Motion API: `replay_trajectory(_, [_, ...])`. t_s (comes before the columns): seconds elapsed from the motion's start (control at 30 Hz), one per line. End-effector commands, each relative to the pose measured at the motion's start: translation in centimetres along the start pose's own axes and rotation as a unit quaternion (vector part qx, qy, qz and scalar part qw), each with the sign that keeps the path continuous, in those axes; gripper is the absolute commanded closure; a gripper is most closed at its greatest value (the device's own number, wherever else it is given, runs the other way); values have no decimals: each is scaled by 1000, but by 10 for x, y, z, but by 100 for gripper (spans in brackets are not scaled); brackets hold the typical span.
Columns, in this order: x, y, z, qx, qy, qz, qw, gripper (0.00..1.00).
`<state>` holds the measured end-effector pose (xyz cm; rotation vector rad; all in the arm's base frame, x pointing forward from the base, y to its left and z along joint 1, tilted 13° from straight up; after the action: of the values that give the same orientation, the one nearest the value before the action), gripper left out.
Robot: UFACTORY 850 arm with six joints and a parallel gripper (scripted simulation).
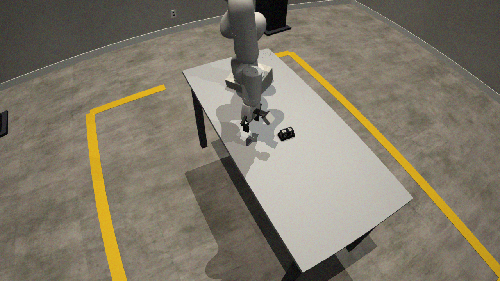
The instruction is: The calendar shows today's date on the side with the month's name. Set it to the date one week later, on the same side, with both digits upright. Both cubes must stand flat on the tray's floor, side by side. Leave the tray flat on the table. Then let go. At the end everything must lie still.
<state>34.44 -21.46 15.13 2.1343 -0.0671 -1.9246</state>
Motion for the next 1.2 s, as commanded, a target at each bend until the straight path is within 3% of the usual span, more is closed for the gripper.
replay_trajectory(0.0, [-12, 1, -2, -1, -12, -3, 1000, 0])
replay_trajectory(0.83, [-17, 0, -4, -7, -12, -2, 1000, 0])
replay_trajectory(1.17, [-21, -28, -46, -164, -11, 0, 986, 0])
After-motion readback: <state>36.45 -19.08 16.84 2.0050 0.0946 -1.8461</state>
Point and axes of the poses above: the point where the finger pads meet when closed, its own x axis out along the fingers, its own y axis across the jaws, z = x × y, the point moved 7 cm from there along -x, back along the fingers, and after that the axes turned 13 degrees about x, right-handed, at the moved point
